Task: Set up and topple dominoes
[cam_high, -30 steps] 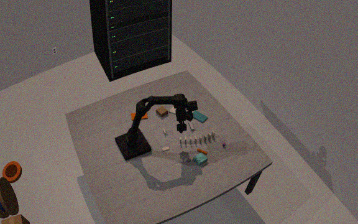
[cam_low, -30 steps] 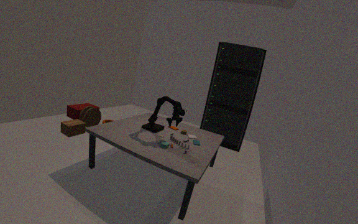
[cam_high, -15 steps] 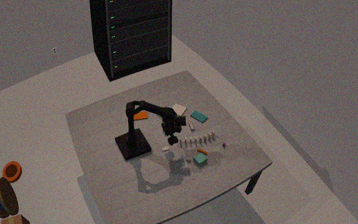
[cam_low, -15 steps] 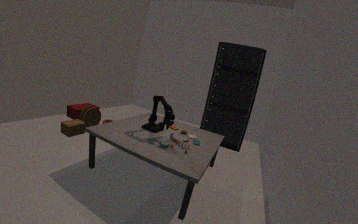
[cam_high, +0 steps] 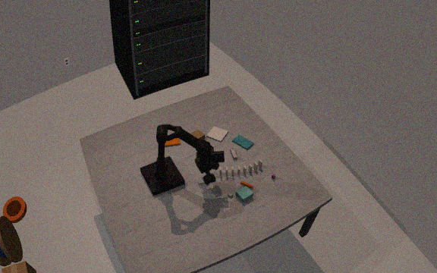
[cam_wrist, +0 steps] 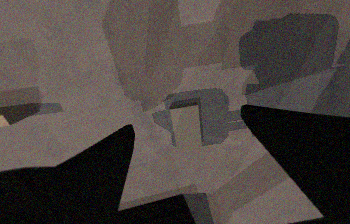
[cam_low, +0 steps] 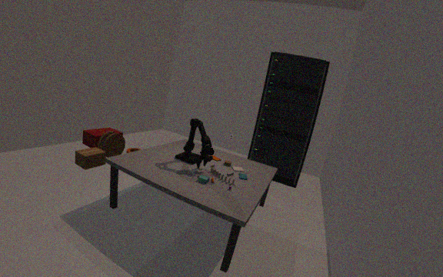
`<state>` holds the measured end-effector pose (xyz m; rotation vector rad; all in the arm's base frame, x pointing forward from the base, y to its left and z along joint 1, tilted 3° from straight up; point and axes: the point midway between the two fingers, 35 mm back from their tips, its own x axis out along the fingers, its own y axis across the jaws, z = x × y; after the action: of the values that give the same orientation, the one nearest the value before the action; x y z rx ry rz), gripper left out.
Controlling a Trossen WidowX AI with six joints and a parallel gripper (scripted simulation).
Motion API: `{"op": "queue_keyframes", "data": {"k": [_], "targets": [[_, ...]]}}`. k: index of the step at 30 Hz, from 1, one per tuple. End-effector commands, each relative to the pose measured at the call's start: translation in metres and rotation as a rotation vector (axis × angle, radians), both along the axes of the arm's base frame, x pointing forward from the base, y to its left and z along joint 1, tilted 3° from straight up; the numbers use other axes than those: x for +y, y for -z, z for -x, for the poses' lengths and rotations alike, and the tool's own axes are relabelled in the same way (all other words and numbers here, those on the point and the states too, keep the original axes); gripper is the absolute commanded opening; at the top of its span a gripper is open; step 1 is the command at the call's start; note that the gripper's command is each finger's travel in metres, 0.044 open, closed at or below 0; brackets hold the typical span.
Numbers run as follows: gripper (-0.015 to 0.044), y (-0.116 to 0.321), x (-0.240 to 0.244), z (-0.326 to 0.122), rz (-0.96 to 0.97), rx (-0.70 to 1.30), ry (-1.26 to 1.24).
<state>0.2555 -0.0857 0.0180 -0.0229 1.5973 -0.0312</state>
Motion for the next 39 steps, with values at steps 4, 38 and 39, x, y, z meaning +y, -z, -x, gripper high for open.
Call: {"op": "queue_keyframes", "data": {"k": [4,38,39], "targets": [[0.044,0.011,0.0,0.001,0.006,-0.01,-0.003],[0.0107,0.022,0.0,0.002,0.006,-0.01,-0.003],[0.0107,0.022,0.0,0.002,0.006,-0.01,-0.003]]}}
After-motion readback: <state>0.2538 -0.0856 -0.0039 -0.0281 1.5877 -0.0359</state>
